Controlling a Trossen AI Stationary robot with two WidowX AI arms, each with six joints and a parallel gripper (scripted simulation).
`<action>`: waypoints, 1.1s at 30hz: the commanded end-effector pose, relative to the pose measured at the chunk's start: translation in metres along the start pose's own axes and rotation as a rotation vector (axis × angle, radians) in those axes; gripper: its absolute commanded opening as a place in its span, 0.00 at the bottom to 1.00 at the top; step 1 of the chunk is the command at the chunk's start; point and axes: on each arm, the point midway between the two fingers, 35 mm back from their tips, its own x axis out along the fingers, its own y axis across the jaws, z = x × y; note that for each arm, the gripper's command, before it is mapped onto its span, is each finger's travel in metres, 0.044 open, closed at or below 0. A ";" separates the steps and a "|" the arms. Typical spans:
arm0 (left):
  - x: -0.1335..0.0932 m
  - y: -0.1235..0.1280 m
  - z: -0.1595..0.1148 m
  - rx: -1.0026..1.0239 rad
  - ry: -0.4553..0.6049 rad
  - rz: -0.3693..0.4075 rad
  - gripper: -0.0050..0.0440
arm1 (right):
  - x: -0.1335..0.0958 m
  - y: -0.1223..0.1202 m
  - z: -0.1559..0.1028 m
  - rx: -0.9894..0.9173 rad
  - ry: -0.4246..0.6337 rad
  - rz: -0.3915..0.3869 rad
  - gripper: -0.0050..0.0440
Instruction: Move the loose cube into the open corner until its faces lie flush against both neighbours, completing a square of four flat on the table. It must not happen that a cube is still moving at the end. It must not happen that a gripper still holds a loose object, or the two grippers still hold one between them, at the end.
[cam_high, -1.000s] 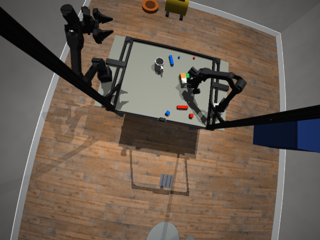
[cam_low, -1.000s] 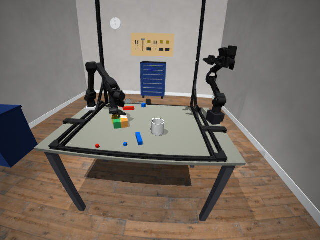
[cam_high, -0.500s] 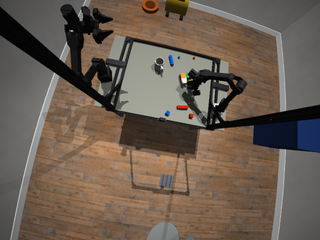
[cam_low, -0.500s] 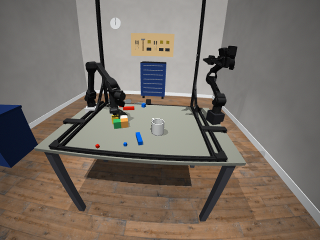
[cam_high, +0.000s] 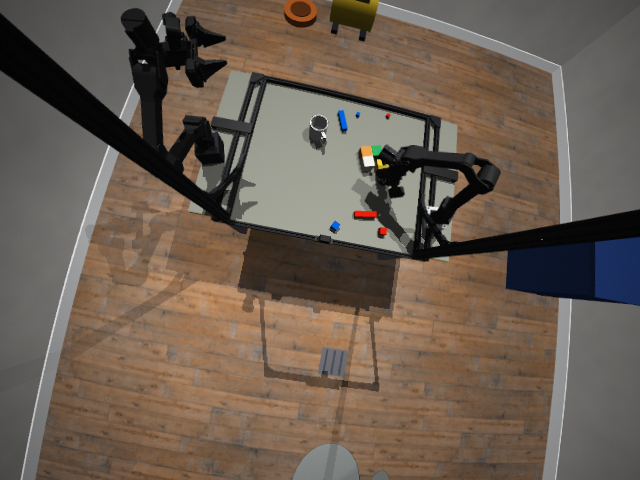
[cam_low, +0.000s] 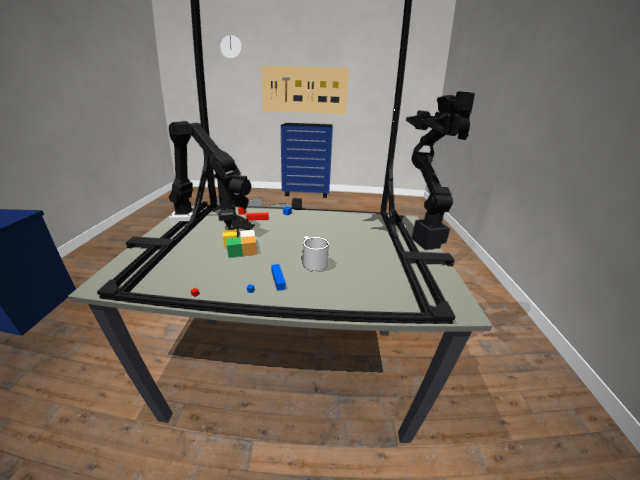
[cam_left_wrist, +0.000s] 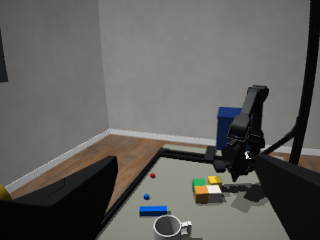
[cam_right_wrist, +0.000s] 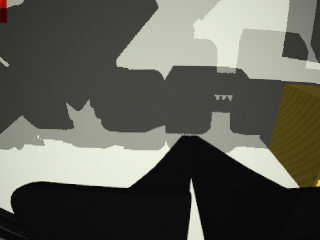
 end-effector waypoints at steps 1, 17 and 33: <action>0.000 -0.001 0.000 -0.004 0.000 -0.005 0.92 | -0.033 -0.004 0.003 0.000 -0.018 -0.016 0.10; 0.000 -0.001 0.000 -0.004 0.000 -0.005 0.92 | -0.028 -0.002 0.003 0.003 -0.016 -0.013 0.10; 0.000 -0.001 0.000 -0.004 0.000 -0.005 0.92 | 0.009 -0.002 0.003 0.003 -0.023 -0.017 0.10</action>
